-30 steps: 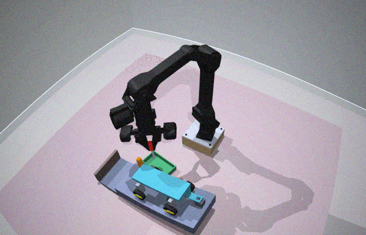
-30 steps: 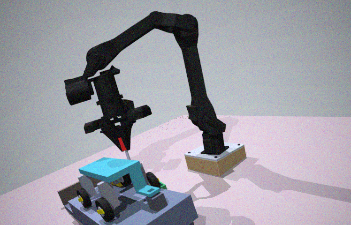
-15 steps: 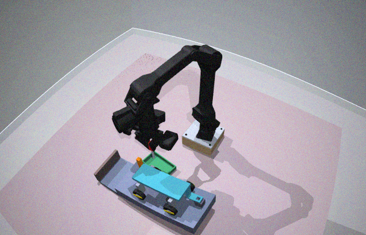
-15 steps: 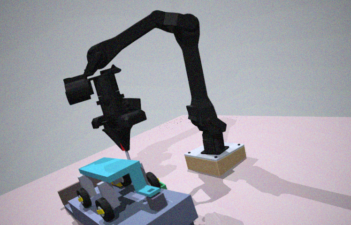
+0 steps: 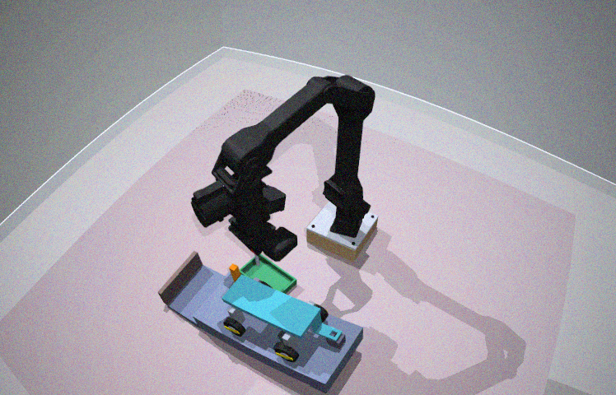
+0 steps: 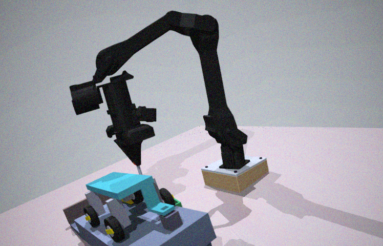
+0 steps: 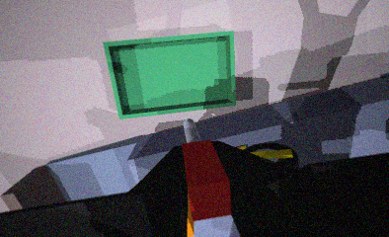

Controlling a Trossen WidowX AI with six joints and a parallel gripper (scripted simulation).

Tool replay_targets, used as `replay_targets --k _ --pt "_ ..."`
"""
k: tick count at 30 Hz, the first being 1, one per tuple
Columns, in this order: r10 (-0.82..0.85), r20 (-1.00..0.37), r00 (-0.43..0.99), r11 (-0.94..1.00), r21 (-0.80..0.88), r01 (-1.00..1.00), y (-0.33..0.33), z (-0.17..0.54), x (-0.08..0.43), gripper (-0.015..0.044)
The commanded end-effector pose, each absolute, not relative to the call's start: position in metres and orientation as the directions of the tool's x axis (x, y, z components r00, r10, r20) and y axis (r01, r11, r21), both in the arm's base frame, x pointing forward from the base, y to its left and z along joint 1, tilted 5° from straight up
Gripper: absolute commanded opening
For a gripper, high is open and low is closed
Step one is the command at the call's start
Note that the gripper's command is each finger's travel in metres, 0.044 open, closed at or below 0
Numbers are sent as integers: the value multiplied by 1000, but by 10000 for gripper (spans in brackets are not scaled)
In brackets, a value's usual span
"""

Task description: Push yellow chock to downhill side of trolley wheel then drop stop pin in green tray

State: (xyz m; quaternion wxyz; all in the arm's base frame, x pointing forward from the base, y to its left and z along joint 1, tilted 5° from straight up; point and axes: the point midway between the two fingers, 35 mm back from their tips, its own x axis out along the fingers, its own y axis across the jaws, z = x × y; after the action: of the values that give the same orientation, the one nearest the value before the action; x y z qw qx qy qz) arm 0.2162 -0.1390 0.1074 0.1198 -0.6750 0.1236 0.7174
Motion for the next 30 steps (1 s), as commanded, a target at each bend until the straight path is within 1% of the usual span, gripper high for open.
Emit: replay_targets --k 1,7,12,19,30 --pt "2 -998 -64 -938 20 -346 -138 103 208 0" --pt "3 -998 -66 -937 20 -347 -135 91 193 0" --pt "7 -998 -65 -937 16 -348 -135 90 191 0" --pt "150 -989 -13 -926 -136 -352 -130 70 193 0" --pt "166 -986 -6 -923 -153 -352 -115 38 197 0"
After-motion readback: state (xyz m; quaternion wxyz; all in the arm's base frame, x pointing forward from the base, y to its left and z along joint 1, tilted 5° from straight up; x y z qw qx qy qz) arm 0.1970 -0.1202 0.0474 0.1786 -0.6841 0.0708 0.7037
